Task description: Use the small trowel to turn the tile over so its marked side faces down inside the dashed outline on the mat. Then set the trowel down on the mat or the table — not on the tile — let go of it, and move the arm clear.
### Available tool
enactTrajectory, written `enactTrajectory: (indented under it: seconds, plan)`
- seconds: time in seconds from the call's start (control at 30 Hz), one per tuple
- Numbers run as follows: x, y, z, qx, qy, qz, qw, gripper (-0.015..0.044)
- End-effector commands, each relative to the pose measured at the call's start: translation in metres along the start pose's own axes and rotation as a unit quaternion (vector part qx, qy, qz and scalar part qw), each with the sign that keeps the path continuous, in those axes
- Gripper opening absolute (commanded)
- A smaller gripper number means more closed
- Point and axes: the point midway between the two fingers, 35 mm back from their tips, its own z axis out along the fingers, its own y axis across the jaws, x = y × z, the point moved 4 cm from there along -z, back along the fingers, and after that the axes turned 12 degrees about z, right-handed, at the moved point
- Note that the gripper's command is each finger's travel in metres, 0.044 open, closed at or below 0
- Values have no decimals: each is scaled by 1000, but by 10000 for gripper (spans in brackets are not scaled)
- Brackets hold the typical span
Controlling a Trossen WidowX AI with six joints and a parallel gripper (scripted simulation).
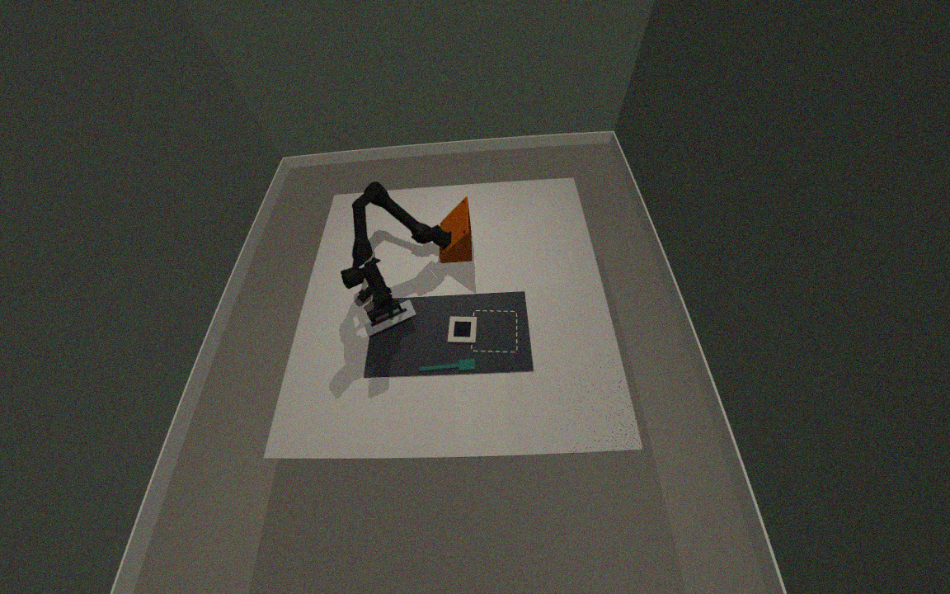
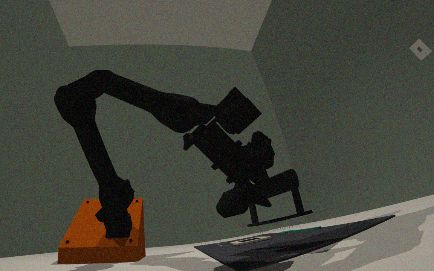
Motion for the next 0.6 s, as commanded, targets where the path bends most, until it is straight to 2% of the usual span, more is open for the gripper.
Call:
enactTrajectory:
  seconds: [0.0, 0.13, 0.57]
  plan:
    - [0, 7, -8, -4, -3, 2, 1000, 0]
    - [1, 8, -4, -3, -8, 4, 1000, 0]
    - [46, 30, 55, 0, -107, 43, 993, 0]
